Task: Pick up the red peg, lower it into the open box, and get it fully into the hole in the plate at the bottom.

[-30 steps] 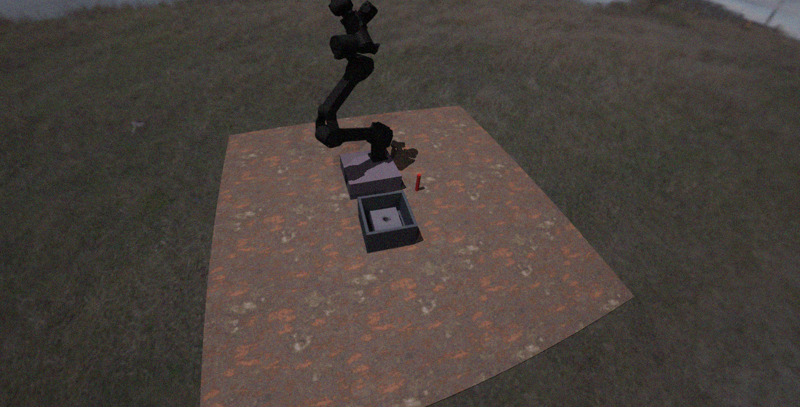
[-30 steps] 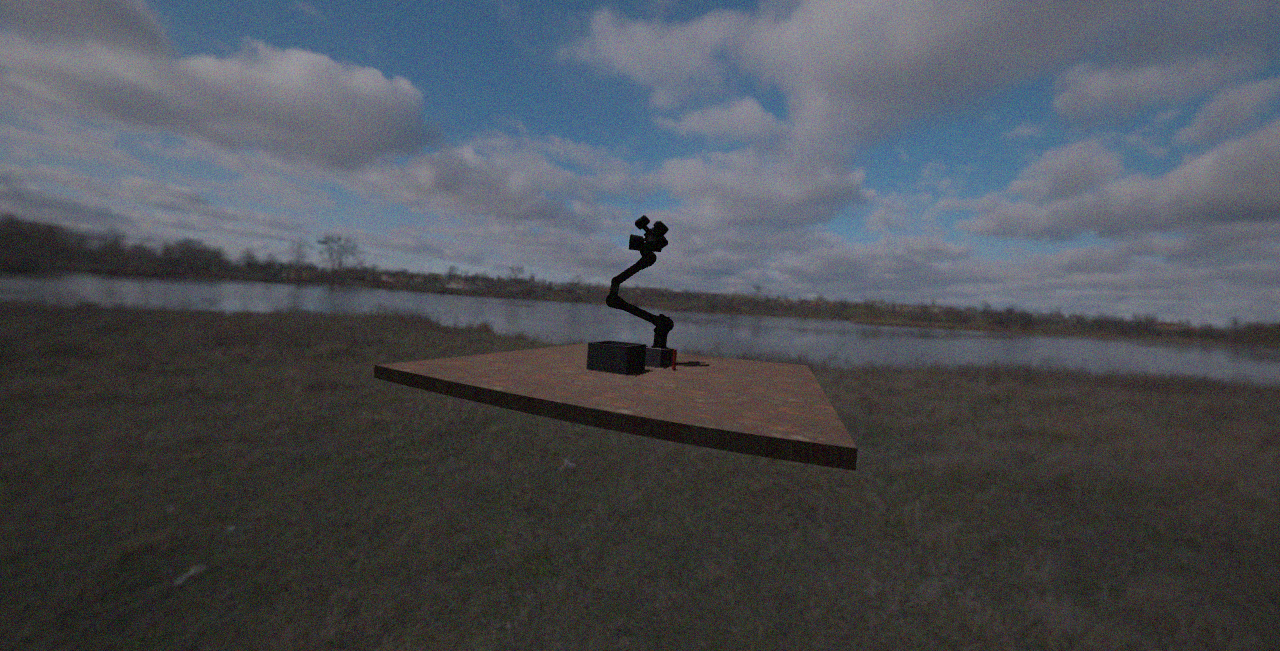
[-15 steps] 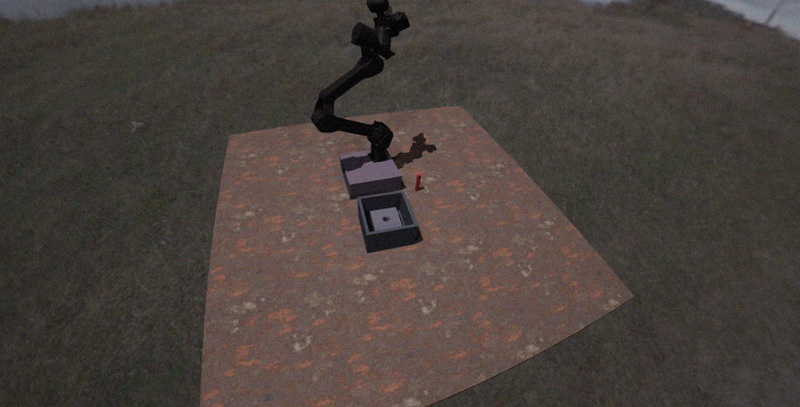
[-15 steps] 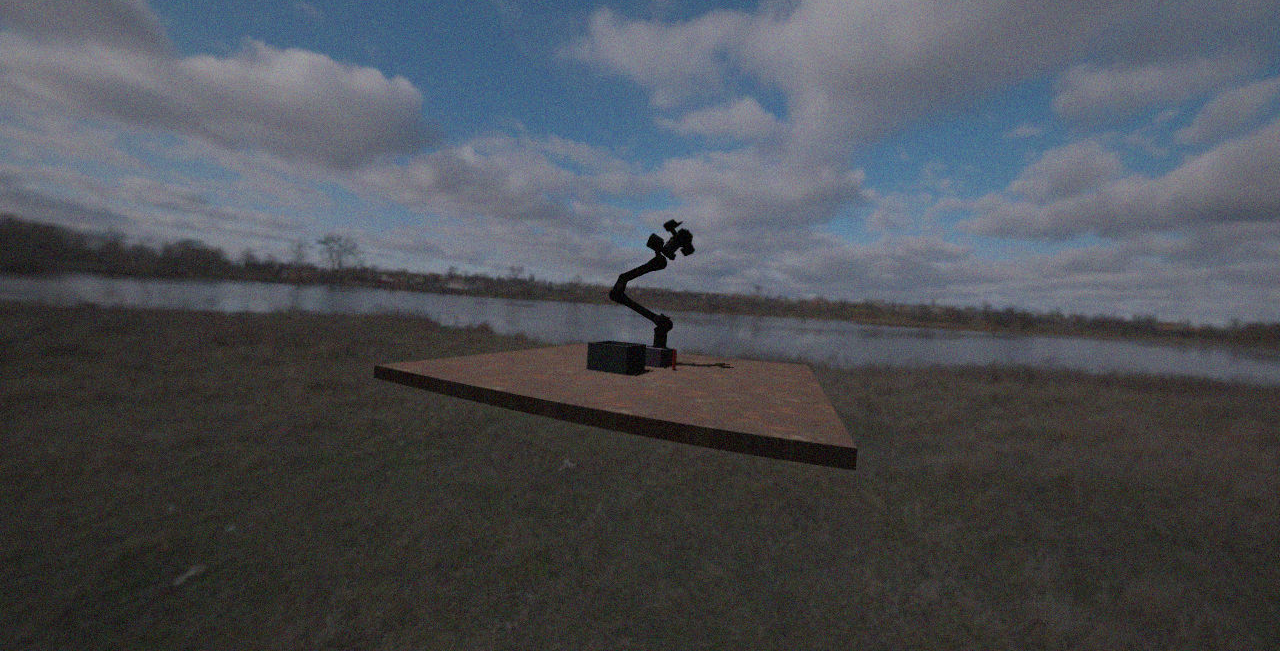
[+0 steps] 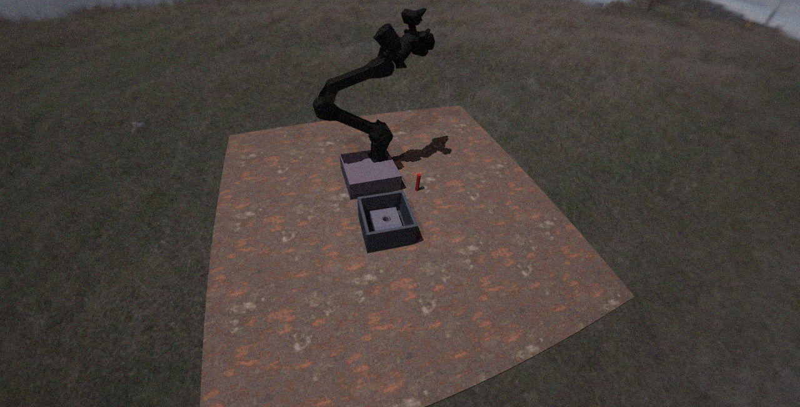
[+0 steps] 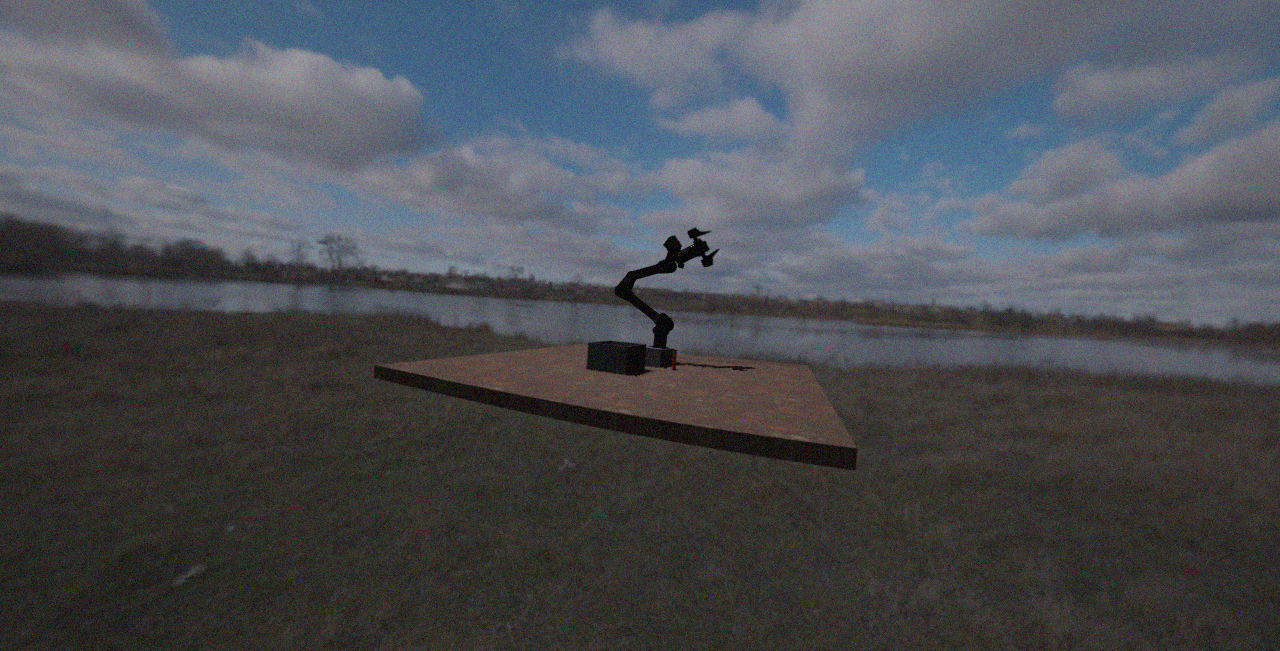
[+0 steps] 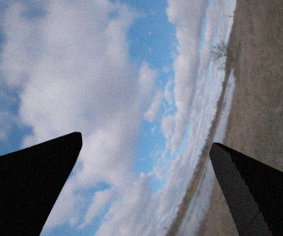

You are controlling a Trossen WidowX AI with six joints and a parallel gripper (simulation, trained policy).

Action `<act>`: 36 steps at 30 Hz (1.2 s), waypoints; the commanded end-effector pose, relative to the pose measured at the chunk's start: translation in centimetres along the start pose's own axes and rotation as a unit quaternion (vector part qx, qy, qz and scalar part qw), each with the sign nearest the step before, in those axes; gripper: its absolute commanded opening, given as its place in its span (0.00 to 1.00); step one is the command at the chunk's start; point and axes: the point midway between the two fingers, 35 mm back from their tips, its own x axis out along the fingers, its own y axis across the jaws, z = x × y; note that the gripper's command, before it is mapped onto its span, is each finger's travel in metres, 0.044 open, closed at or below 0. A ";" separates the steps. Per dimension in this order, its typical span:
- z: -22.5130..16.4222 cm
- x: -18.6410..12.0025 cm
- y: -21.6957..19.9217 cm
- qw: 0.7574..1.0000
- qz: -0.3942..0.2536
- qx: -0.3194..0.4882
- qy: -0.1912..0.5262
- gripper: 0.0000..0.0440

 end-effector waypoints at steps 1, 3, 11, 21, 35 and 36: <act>3.2 0.2 -2.7 0.997 -0.041 -0.017 -0.062 1.00; 4.6 0.0 -3.8 0.994 -0.059 -0.027 -0.090 1.00; 10.3 -1.5 -7.7 0.969 -0.136 -0.067 -0.197 1.00; 16.6 -5.5 -11.7 0.911 -0.240 -0.111 -0.315 1.00; 23.1 -14.1 -15.9 0.789 -0.401 -0.136 -0.445 1.00; 23.4 -14.9 -16.2 0.779 -0.413 -0.135 -0.453 1.00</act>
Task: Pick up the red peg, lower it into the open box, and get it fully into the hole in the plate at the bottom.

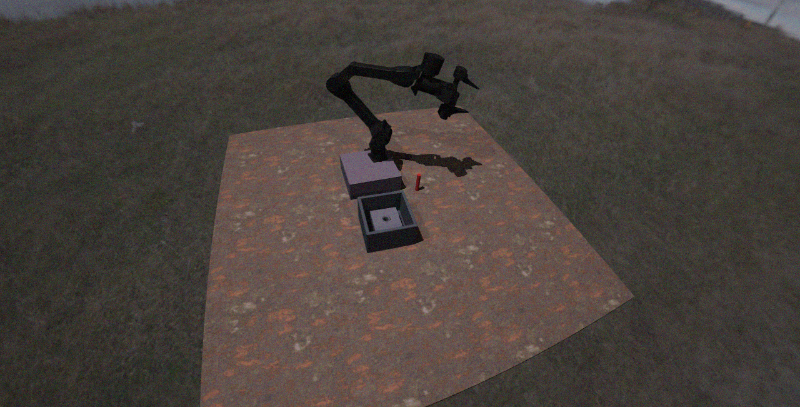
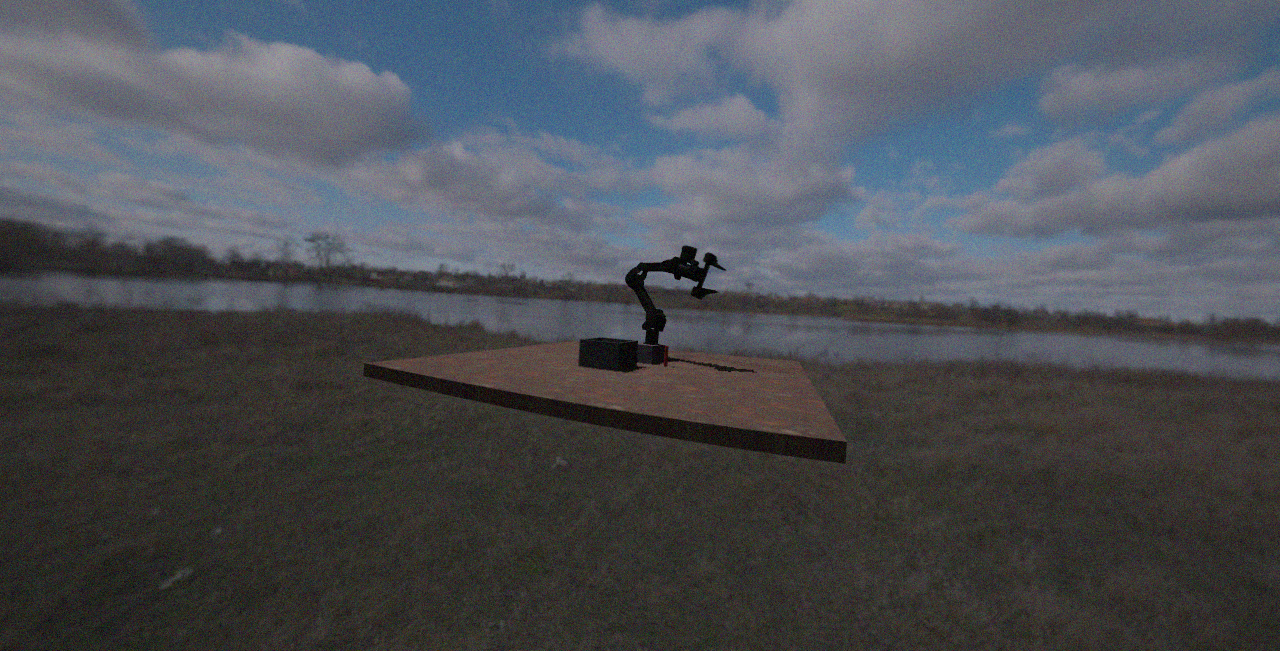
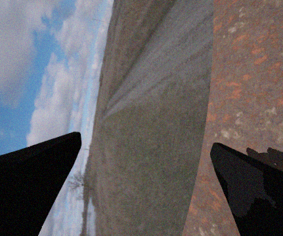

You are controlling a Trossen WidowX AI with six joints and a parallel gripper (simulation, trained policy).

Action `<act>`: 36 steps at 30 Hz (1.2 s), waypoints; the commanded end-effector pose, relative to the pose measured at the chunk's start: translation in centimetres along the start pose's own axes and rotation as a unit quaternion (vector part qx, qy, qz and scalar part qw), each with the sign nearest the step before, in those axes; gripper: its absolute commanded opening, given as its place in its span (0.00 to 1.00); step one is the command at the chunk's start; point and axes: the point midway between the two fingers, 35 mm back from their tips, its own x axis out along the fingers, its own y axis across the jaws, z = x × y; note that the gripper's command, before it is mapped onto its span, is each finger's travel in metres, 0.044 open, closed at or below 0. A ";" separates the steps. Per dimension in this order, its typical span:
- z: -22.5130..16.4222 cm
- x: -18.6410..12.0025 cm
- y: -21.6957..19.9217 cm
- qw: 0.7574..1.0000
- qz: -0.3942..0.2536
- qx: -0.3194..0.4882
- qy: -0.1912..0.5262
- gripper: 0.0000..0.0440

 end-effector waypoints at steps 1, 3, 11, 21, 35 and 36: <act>2.0 0.7 -2.9 0.997 -0.063 -0.014 -0.037 1.00; 2.9 0.8 -4.2 0.994 -0.094 -0.018 -0.052 1.00; 6.2 0.2 -9.7 0.970 -0.220 -0.022 -0.103 1.00; 8.7 -2.3 -16.1 0.915 -0.379 0.002 -0.135 1.00; 9.0 -6.3 -22.9 0.814 -0.559 0.076 -0.140 1.00; 8.9 -6.5 -23.2 0.807 -0.567 0.081 -0.140 1.00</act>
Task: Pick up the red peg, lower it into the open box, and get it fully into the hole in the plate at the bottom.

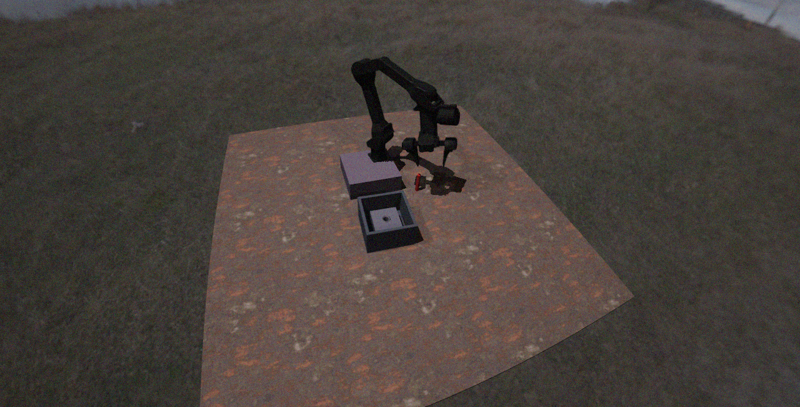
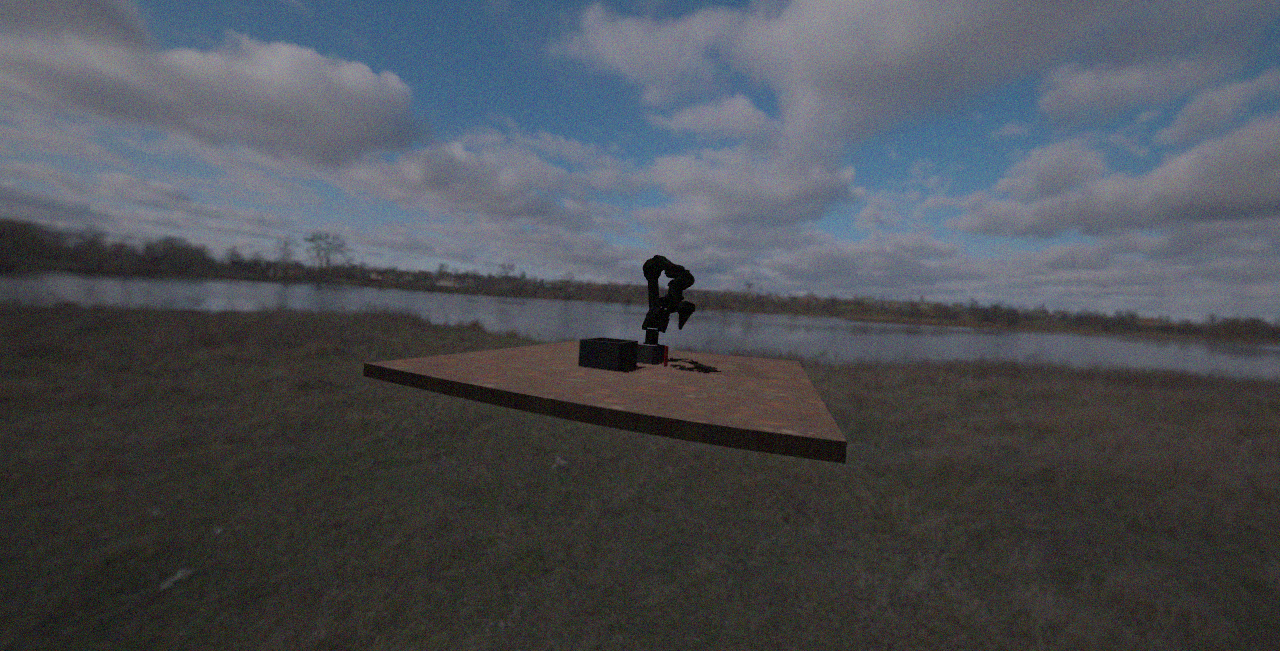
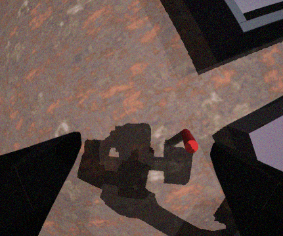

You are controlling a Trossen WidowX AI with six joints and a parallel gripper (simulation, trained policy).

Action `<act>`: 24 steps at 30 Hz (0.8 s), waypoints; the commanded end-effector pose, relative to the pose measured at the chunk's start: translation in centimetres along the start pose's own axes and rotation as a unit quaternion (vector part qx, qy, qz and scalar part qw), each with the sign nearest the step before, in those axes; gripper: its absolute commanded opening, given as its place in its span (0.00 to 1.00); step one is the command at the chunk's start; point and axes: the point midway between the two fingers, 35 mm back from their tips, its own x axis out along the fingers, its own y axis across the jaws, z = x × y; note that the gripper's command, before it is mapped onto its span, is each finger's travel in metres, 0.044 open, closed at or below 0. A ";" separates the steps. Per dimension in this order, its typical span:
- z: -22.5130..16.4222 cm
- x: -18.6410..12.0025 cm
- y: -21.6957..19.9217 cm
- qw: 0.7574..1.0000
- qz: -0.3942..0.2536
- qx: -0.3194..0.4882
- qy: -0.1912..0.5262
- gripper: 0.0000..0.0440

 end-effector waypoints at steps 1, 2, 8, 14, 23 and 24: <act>0.1 1.0 -1.4 0.999 -0.052 0.016 0.003 1.00; 0.1 1.3 -1.8 0.998 -0.062 0.020 0.005 1.00; -0.3 3.0 -3.4 0.993 -0.113 0.040 0.010 1.00; -0.8 5.1 -4.7 0.988 -0.139 0.061 0.011 1.00; -1.8 8.6 -5.7 0.987 -0.134 0.089 0.005 1.00; -1.9 9.0 -5.8 0.987 -0.132 0.092 0.004 1.00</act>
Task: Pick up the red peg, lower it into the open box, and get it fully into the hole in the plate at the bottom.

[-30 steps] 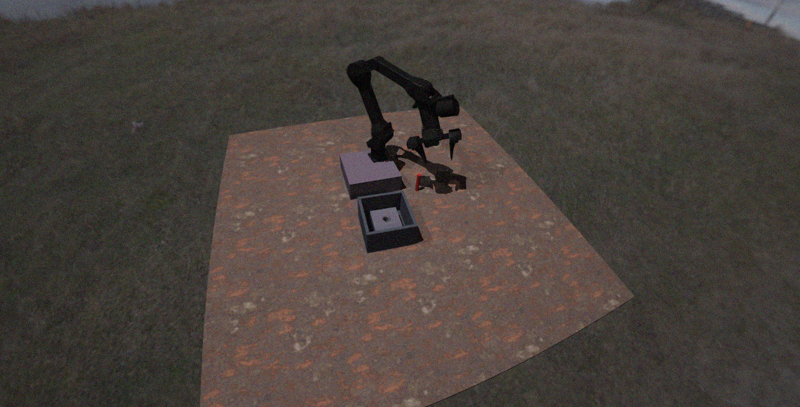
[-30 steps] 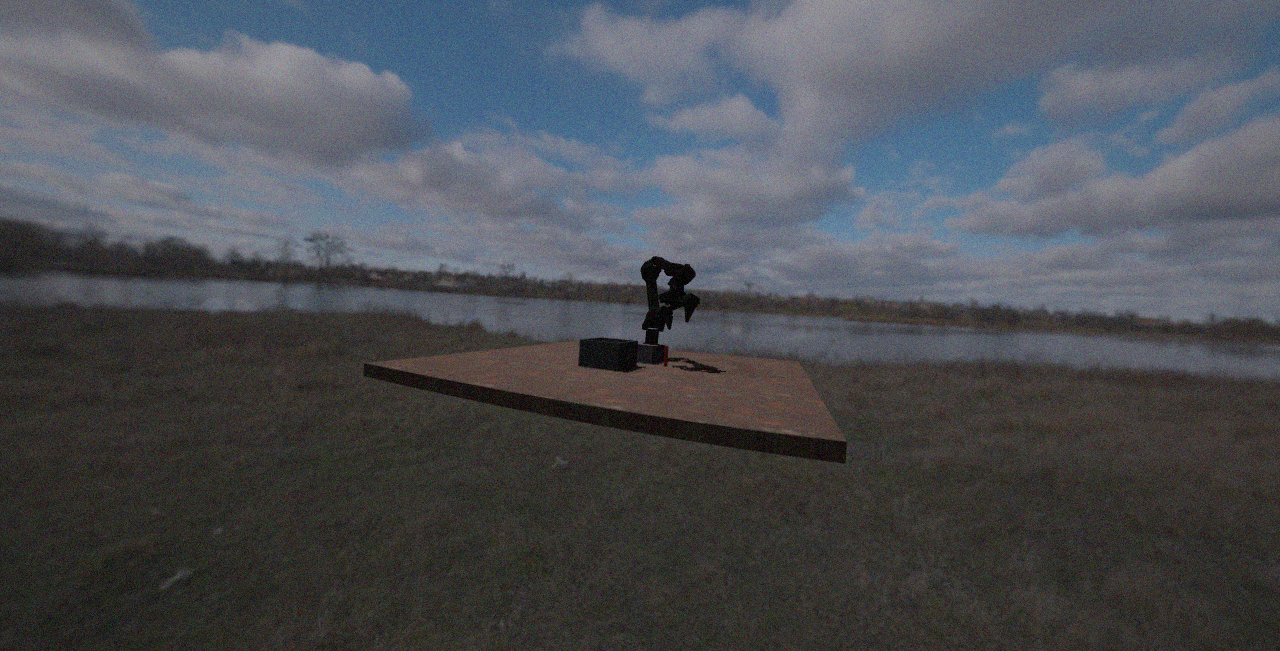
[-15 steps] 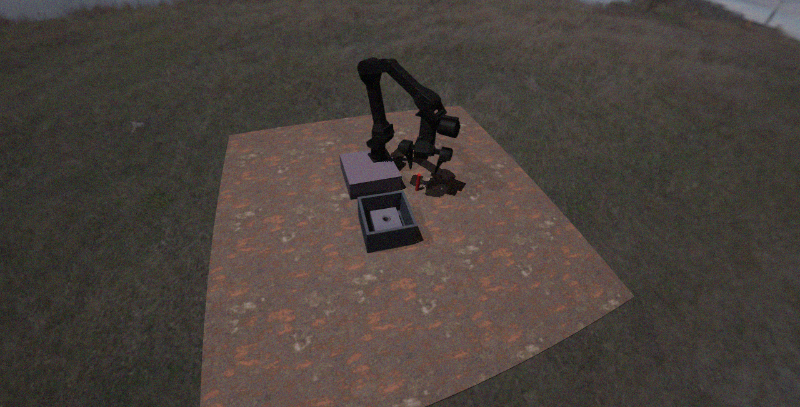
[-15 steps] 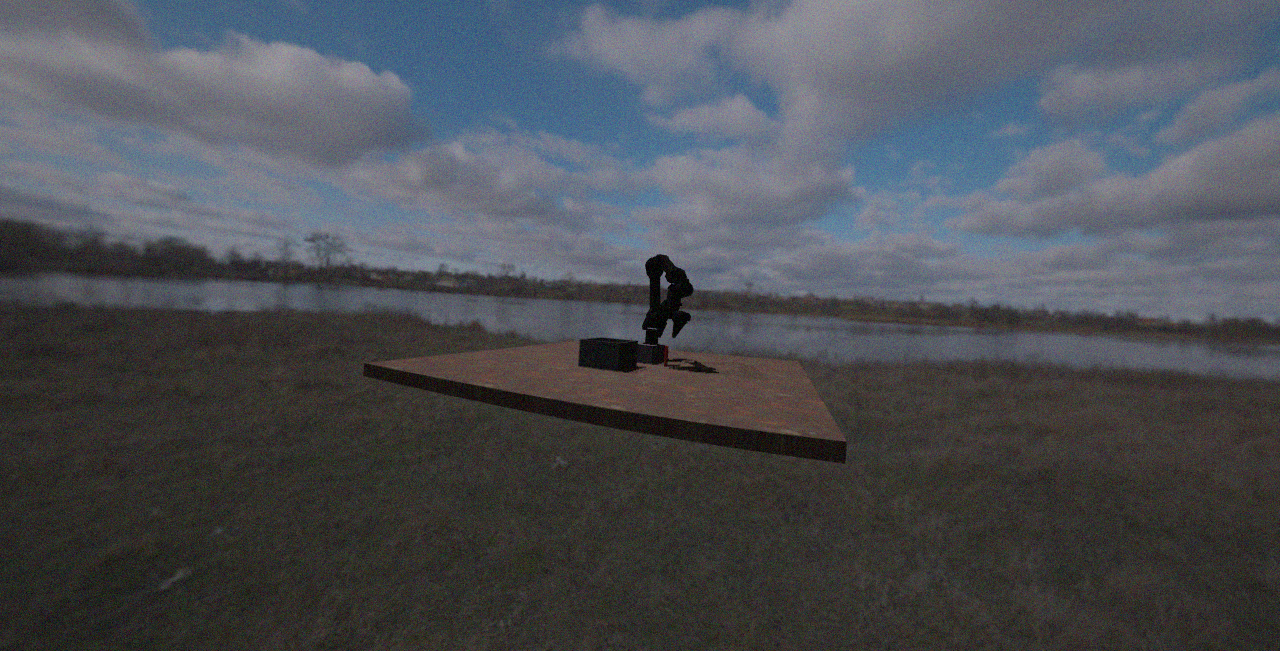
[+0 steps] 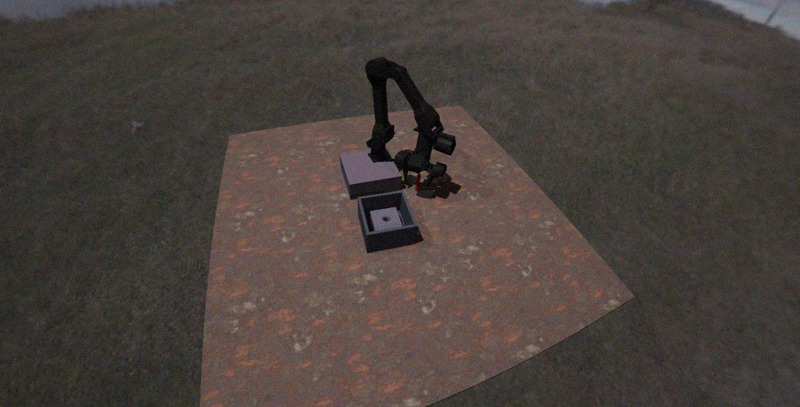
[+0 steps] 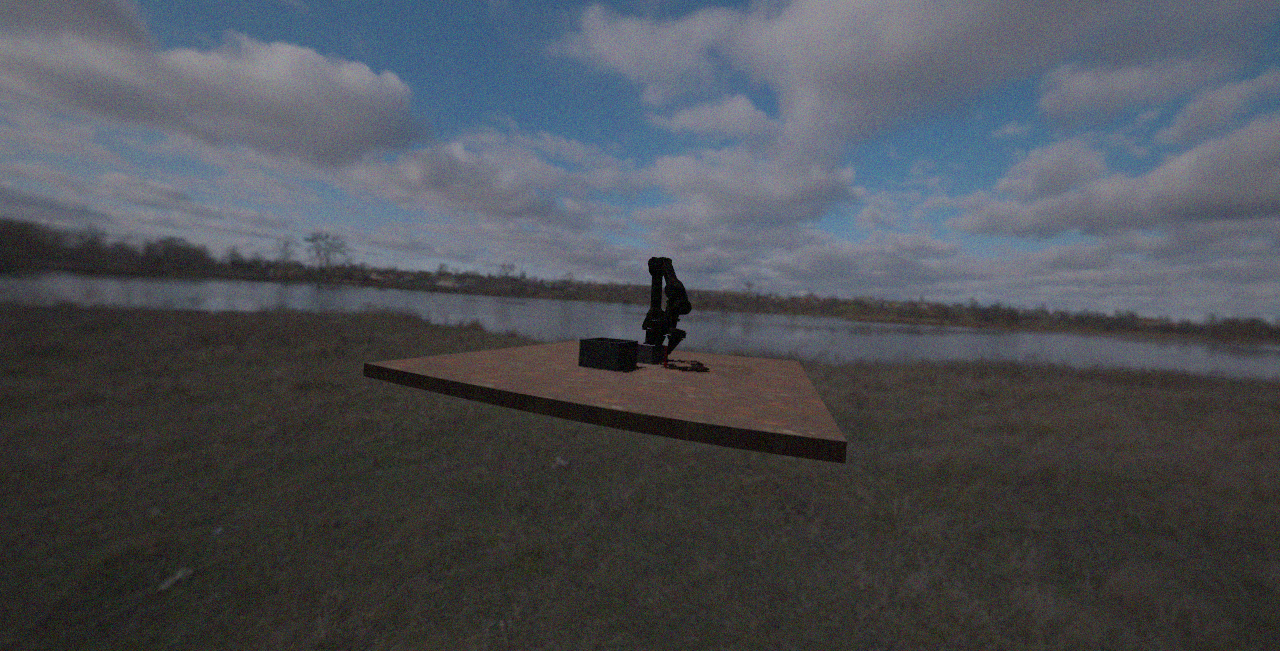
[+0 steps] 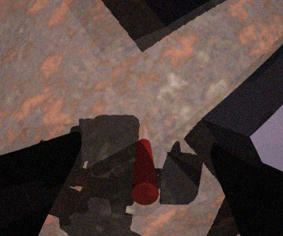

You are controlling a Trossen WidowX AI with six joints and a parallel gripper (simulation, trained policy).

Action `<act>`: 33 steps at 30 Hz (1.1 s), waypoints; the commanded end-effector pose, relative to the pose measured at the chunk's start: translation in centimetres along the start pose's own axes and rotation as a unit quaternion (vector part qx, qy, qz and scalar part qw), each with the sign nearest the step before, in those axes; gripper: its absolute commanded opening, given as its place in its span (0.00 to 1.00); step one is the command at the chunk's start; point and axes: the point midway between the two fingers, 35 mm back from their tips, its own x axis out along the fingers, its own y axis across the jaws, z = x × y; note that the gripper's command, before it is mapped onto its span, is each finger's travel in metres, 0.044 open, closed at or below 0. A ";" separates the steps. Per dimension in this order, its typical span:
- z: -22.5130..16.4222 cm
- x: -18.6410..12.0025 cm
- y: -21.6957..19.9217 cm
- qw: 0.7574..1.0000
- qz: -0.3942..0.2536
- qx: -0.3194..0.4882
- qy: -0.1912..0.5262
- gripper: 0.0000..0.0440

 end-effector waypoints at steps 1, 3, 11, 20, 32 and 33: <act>-0.4 1.7 -0.4 1.000 0.000 0.013 -0.003 1.00; -0.6 2.3 -0.4 1.000 0.003 0.018 -0.003 0.99; -1.3 3.5 -1.0 0.999 -0.009 0.040 0.016 0.60; -1.5 3.3 -0.5 0.998 -0.016 0.039 0.048 0.06; 1.4 1.3 0.2 1.000 0.002 0.011 -0.007 0.00; 1.7 1.1 0.2 1.000 0.002 0.008 -0.012 0.00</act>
